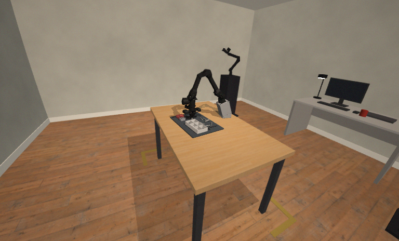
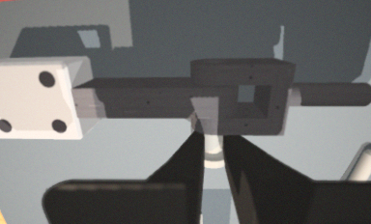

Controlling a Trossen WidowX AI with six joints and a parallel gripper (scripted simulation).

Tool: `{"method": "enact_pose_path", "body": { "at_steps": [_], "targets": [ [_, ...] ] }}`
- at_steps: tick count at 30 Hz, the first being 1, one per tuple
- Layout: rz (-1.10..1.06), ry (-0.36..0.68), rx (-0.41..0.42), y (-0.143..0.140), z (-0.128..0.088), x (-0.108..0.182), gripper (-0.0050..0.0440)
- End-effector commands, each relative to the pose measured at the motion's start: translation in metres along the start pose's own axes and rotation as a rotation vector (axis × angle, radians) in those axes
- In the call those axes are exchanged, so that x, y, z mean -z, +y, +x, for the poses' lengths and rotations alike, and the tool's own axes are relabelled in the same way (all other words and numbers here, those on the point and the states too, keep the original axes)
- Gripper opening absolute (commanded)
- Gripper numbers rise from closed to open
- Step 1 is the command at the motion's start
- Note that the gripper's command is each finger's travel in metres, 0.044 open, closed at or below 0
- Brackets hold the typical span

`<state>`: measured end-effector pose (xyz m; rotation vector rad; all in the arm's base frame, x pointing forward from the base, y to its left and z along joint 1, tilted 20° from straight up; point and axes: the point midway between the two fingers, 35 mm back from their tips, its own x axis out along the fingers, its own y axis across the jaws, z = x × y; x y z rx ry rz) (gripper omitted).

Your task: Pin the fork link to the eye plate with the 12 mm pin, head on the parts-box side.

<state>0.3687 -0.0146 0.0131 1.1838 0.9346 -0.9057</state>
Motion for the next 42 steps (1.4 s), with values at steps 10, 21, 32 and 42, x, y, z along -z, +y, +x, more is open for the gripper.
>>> {"method": "enact_pose_path", "body": {
  "at_steps": [10, 21, 32, 42],
  "targets": [
    [0.014, -0.031, -0.02, 0.0067, -0.005, -0.016, -0.005],
    [0.014, -0.031, -0.018, 0.0064, -0.0043, -0.0179, -0.005],
    [0.014, -0.031, -0.018, 0.0064, -0.0043, -0.0179, -0.005],
    [0.014, -0.031, -0.018, 0.0064, -0.0043, -0.0179, -0.005]
  ]
}}
